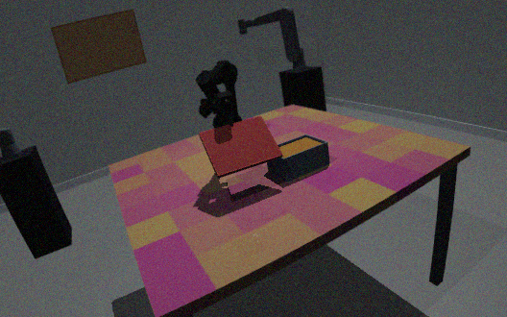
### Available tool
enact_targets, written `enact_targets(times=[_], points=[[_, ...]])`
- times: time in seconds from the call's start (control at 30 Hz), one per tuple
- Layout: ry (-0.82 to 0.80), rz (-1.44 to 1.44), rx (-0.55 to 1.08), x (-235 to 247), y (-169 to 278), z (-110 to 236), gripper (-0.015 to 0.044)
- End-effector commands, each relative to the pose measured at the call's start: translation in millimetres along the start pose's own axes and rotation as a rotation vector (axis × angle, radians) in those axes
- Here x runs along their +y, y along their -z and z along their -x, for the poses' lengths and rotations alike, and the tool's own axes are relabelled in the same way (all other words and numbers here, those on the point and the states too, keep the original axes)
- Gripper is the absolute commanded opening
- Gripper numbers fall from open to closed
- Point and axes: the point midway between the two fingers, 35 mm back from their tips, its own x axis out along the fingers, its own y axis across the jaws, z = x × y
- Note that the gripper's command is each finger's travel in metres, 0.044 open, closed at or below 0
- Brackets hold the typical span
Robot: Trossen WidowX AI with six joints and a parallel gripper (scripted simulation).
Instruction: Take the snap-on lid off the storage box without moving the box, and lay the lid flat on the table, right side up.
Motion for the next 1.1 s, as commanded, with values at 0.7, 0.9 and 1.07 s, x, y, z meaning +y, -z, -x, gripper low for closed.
enact_targets(times=[0.7,0.9,1.07], points=[[-0.006,0.011,0.000,0,-49,4,0.0000],[-0.006,0.012,0.000,-1,-60,5,0.0000],[-0.005,0.013,-0.001,-1,-70,6,0.0000]])
